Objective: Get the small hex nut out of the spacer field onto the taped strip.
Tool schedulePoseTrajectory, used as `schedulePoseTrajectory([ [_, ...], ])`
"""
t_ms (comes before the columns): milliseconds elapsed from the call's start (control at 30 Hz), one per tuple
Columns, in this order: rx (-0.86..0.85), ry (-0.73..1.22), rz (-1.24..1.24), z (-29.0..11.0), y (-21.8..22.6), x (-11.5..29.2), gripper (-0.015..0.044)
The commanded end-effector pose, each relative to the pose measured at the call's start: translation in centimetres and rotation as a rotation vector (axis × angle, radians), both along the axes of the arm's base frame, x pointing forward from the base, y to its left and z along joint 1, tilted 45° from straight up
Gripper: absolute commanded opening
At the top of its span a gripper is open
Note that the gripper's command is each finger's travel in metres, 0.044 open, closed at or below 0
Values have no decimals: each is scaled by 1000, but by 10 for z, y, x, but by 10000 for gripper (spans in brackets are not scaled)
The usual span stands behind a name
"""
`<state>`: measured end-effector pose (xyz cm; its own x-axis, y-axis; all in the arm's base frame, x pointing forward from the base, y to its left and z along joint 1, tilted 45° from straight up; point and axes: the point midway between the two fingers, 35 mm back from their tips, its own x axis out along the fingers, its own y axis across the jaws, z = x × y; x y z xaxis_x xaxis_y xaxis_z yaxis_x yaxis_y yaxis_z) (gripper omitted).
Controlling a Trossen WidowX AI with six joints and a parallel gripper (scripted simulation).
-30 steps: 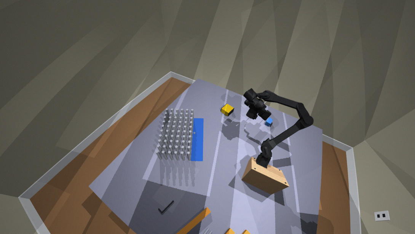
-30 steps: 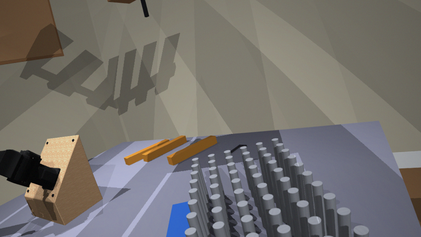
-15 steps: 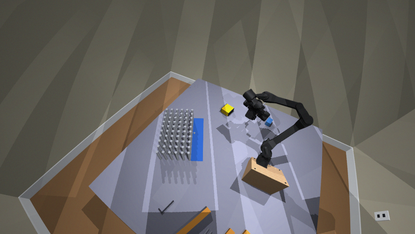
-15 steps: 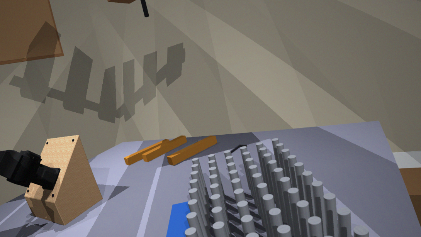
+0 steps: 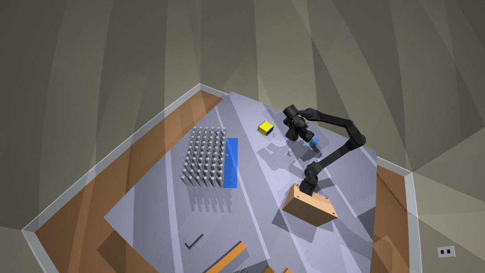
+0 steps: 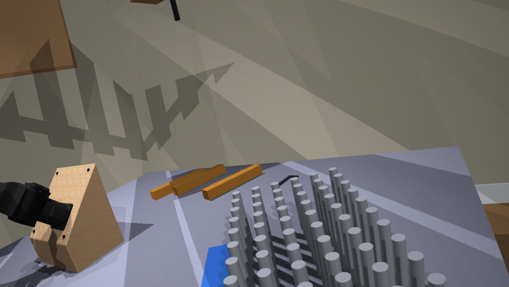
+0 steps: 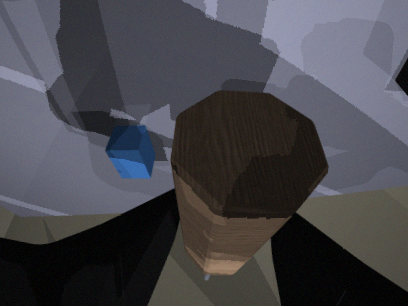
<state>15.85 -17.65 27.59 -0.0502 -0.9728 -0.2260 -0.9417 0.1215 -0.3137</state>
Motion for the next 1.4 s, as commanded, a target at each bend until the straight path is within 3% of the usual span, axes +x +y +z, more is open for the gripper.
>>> schedulePoseTrajectory([
  [0,3,7,-2,-3,-1,1,0],
  [1367,36,0,-13,-24,-16,9,0],
])
